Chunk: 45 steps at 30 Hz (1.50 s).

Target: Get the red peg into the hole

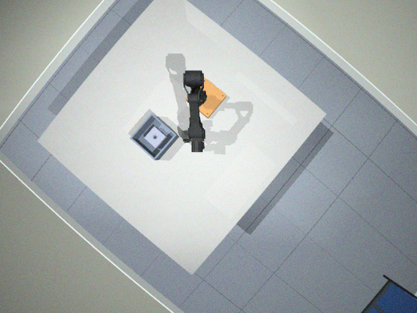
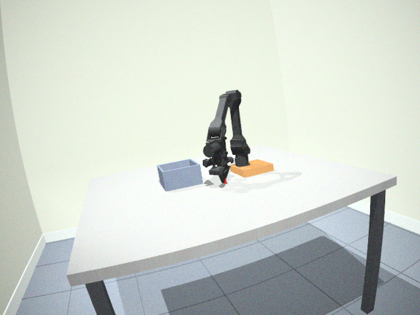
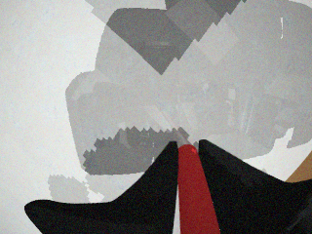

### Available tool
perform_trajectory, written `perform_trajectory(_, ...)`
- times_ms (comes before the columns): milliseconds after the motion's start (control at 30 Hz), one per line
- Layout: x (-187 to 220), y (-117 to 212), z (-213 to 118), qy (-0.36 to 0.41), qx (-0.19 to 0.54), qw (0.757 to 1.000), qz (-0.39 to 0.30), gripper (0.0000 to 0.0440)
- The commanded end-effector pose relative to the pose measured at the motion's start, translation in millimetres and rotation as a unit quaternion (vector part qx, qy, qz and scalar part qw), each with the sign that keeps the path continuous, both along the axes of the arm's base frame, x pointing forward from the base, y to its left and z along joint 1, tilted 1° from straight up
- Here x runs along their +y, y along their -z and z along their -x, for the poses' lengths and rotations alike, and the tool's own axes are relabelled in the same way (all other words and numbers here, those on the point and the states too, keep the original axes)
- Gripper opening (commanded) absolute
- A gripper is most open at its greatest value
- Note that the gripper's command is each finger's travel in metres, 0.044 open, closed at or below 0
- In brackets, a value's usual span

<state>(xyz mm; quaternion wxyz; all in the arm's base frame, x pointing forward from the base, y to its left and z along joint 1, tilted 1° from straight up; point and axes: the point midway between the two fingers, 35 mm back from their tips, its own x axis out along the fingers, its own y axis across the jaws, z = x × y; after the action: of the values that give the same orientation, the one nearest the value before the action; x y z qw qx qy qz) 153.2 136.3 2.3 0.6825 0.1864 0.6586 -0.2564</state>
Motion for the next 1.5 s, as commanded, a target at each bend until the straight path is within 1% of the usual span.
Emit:
perform_trajectory(0, -2.6, -2.7, -3.3, 0.0, -0.001, 1.0, 0.016, 0.0)
perform_trajectory(400, -4.3, -55.1, -29.1, -0.008, -0.051, 0.998, 0.026, 0.0)
perform_trajectory(767, -16.8, -105.8, -58.6, 0.032, -0.1, 0.994, 0.034, 0.0)
perform_trajectory(1133, -48.6, -125.7, -96.1, 0.098, -0.136, 0.985, 0.051, 0.0)
perform_trajectory(1467, -85.1, -128.6, -130.6, 0.136, -0.154, 0.976, 0.066, 0.0)
